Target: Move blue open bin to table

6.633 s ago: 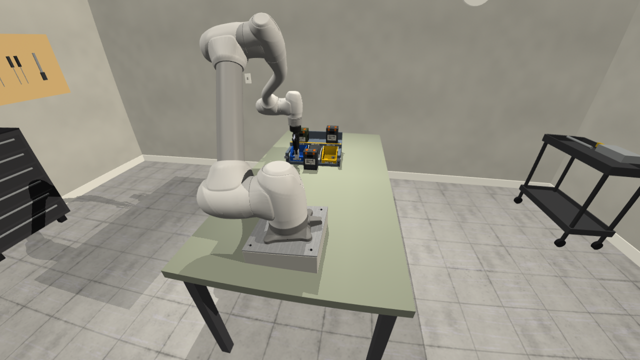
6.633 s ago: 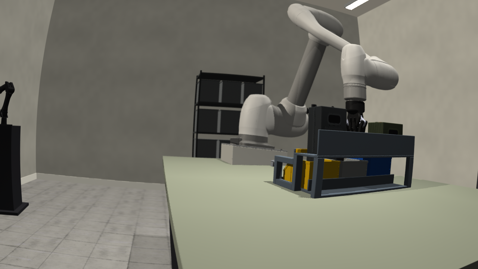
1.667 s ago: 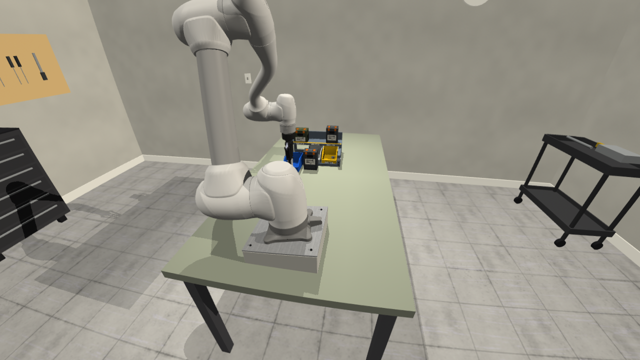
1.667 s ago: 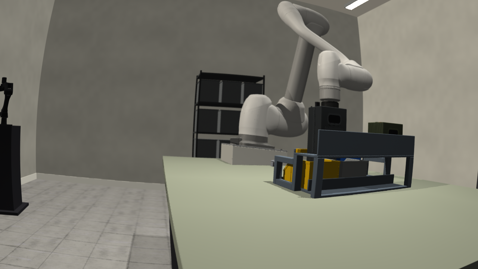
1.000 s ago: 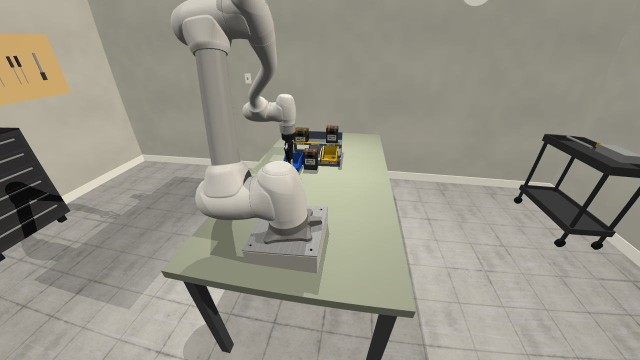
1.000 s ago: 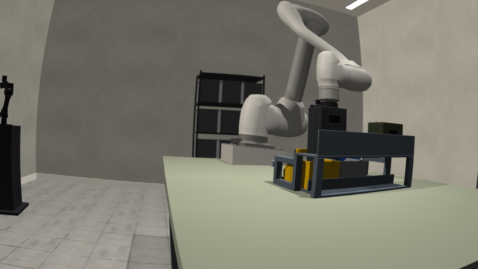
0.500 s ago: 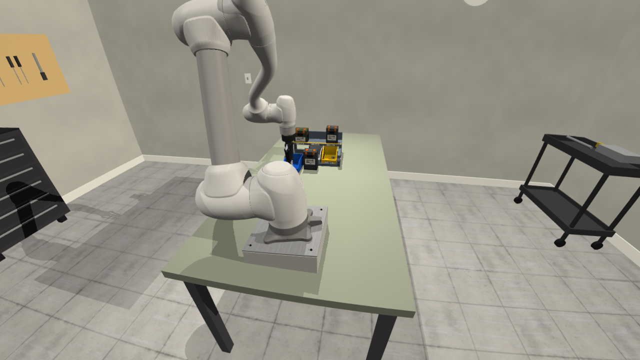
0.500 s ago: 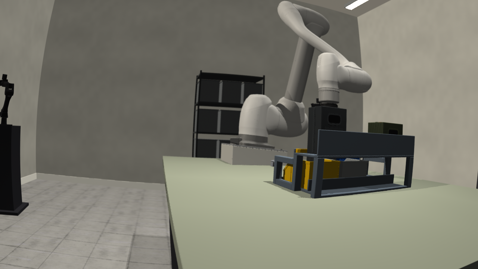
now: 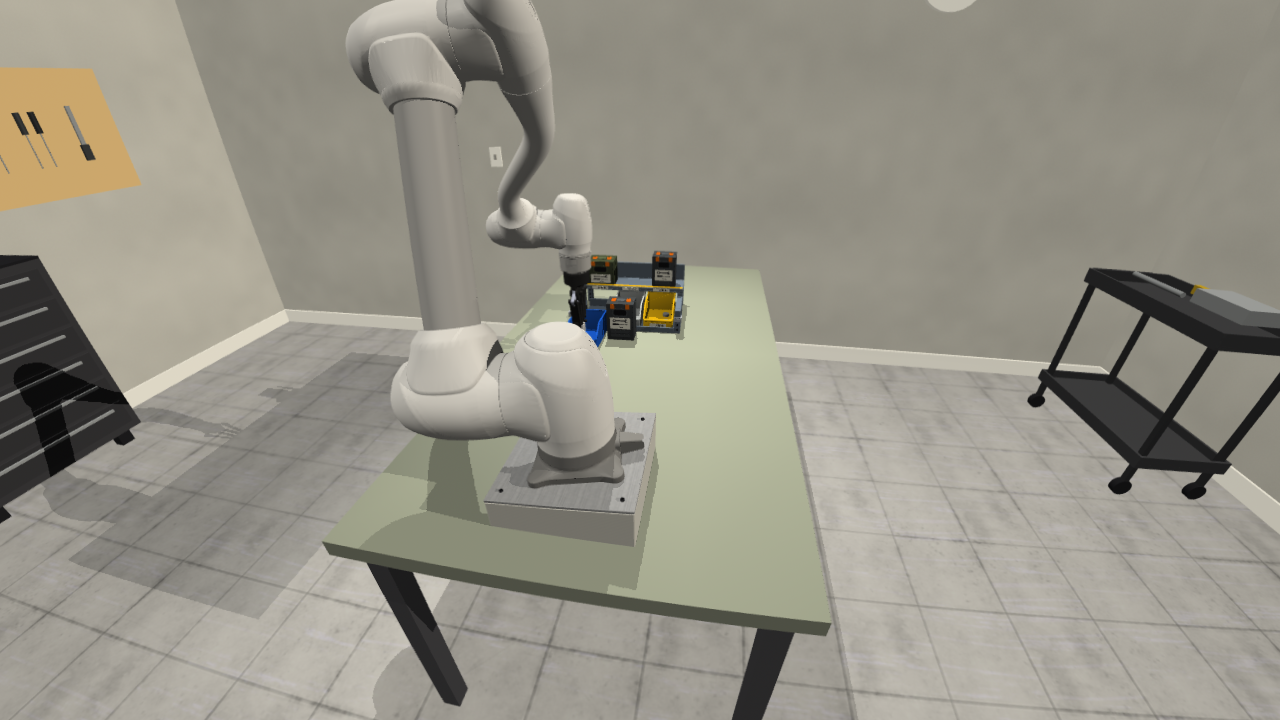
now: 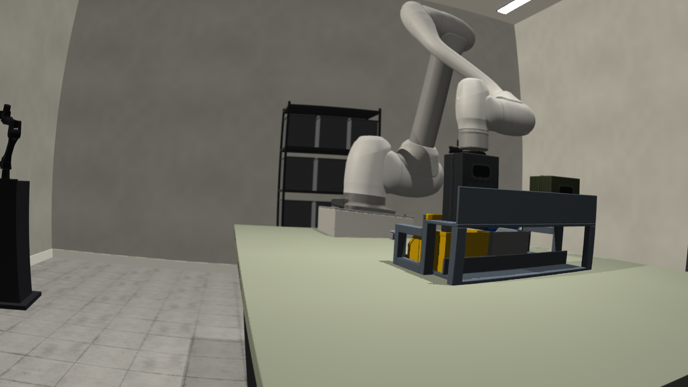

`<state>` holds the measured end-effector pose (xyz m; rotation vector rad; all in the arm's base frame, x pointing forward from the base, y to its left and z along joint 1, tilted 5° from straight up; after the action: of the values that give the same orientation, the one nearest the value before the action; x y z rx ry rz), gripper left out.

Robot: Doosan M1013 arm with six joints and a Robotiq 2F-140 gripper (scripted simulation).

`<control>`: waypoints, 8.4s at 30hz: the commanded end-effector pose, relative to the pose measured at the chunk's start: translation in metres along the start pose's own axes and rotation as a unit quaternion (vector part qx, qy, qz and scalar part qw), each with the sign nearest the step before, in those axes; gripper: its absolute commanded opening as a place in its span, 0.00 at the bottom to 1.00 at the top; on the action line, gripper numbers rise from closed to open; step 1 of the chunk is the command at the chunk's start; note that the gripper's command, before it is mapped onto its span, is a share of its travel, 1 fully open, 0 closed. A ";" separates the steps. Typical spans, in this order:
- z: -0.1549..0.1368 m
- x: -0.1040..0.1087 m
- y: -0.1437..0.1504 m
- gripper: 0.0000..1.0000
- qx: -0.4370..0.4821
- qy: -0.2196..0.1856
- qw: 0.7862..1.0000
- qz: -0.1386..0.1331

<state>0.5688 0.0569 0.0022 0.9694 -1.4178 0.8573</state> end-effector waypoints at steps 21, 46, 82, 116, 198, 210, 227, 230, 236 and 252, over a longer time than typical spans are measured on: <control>0.000 -0.010 0.000 0.00 0.000 0.000 1.000 0.000; 0.000 -0.016 0.000 0.57 0.000 0.000 1.000 0.000; 0.000 -0.016 0.000 0.57 0.000 0.000 1.000 0.000; 0.000 0.008 0.000 0.57 0.000 0.000 1.000 0.000; 0.000 0.079 0.000 0.57 0.000 0.000 1.000 0.000; 0.000 0.077 0.000 0.57 0.000 0.000 1.000 0.000; 0.000 0.077 0.000 0.57 0.000 0.000 1.000 0.000; 0.000 0.077 0.000 0.57 0.000 0.000 1.000 0.000; 0.000 0.077 0.000 0.57 0.000 0.000 1.000 0.000; 0.000 0.077 0.000 0.57 0.000 0.000 1.000 0.000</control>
<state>0.5692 0.0507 0.0785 0.9691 -1.4186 0.8577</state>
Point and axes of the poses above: the point where the finger pads meet when closed, its own x axis back along the fingers, its own y axis across the jaws, z = x × y, the point moved 1 cm from there along x, back along the fingers, and after that the axes turned 15 degrees about -x, right-handed, at the moved point
